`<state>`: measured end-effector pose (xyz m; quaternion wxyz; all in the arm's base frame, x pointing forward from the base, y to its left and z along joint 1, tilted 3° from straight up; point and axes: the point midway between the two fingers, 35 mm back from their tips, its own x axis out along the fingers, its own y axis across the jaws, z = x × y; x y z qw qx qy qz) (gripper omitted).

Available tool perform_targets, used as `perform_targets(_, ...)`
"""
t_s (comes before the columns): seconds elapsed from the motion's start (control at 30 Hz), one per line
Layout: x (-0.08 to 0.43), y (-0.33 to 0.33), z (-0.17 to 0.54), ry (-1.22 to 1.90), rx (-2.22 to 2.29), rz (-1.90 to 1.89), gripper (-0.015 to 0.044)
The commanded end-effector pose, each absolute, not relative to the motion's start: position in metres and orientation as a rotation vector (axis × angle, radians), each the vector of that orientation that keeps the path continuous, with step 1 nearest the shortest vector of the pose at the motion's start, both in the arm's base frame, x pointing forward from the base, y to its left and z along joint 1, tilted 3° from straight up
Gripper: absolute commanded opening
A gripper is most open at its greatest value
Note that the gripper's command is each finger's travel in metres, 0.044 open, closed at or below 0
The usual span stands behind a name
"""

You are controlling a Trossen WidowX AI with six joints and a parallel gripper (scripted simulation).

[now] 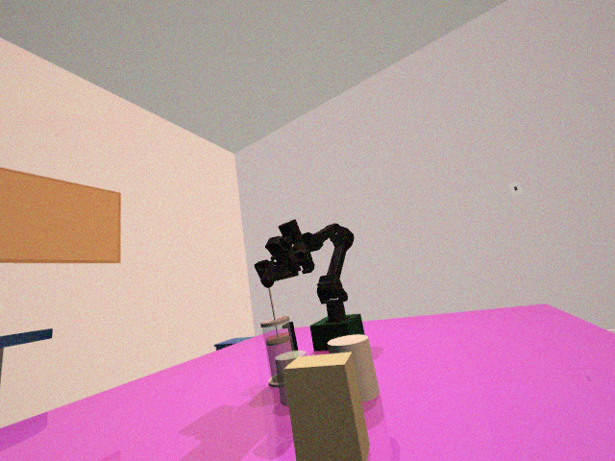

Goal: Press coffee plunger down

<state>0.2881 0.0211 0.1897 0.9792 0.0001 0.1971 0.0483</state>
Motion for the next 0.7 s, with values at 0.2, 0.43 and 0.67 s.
perform_targets(0.2,0.289,0.022,0.154,0.458,0.005,0.094,0.0124)
perform_targets(0.43,0.291,0.022,0.143,0.458,0.005,0.094,0.0124)
perform_targets(0.67,0.294,0.023,0.132,0.458,0.005,0.094,0.0124)
